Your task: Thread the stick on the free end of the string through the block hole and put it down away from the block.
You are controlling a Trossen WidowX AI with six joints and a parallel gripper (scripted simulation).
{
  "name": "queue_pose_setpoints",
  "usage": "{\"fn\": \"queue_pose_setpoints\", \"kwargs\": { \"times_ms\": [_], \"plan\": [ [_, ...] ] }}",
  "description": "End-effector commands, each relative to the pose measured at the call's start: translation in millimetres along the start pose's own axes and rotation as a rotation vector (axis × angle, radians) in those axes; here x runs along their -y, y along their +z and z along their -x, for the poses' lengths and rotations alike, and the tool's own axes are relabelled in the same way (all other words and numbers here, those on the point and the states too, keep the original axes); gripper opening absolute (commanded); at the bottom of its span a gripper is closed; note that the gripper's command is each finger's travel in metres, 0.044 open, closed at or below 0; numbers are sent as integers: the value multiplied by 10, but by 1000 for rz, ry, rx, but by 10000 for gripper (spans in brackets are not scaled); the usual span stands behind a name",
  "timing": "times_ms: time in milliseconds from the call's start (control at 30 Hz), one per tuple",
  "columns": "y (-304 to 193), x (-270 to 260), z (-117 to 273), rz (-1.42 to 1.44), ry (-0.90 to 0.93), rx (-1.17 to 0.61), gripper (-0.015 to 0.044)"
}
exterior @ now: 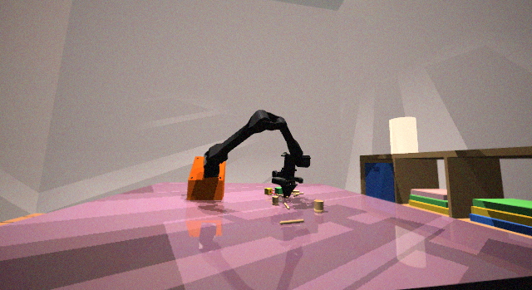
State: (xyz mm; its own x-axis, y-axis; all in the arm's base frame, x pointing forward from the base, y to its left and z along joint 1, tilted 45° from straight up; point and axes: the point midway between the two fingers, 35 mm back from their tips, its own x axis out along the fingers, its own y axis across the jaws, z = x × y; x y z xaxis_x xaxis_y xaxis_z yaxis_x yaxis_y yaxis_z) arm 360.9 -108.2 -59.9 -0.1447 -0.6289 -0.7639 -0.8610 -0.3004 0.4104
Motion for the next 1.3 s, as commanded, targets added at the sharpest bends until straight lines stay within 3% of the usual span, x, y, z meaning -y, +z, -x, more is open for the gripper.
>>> {"fn": "queue_pose_setpoints", "kwargs": {
  "times_ms": [0, 167, 367, 567, 667, 1267],
  "plan": [
    [9, 20, 99, -3, -6, 3, 210],
    [86, 4, 773, 1, -3, 4, 210],
    [90, 1, 799, 1, -3, 4, 210],
    [86, 38, 763, 7, -17, -6, 368],
    [105, 32, 956, 5, -14, -4, 440],
    [121, 40, 1017, 11, -17, -9, 440]
  ]
}}
